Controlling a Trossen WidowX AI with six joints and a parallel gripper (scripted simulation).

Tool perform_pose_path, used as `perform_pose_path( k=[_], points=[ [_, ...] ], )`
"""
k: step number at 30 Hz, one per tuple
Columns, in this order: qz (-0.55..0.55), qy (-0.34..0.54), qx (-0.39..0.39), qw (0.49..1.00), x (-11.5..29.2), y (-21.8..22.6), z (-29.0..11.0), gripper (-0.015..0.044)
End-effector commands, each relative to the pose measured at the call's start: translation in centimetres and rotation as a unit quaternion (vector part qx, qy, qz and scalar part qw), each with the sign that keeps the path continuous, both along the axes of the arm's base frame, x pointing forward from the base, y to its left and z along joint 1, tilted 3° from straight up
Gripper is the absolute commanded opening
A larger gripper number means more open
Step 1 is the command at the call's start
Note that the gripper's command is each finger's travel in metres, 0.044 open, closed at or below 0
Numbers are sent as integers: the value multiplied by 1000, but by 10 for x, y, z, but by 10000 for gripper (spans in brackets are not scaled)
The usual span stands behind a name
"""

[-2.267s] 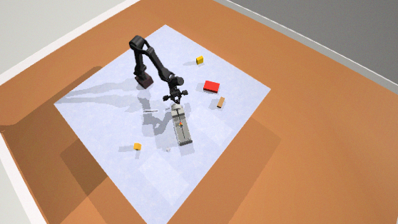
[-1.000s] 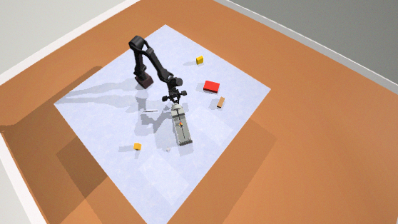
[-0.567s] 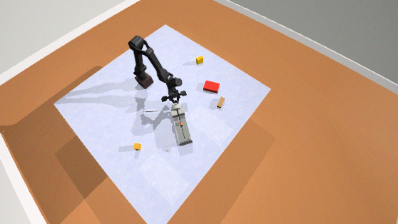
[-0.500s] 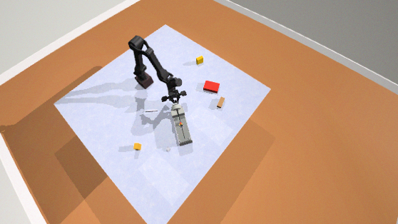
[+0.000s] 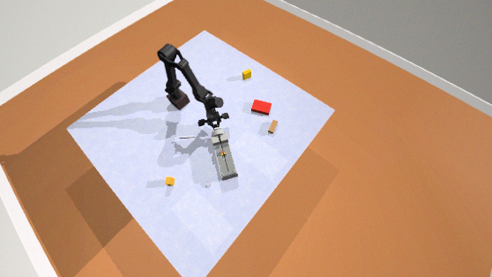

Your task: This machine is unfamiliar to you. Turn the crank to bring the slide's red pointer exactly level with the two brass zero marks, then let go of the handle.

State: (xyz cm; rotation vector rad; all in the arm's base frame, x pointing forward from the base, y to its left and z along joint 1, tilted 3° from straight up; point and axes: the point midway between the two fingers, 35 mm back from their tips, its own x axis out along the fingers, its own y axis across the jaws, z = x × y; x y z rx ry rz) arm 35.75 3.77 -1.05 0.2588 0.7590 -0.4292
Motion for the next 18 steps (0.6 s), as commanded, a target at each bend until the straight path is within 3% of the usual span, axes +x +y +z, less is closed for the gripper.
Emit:
perform_pose_path(
  k=[1,18],
  points=[
    [-6,3,-7,1000,-4,-8,1,0],
    [-6,3,-7,1000,-12,-23,19,0]
  ],
)
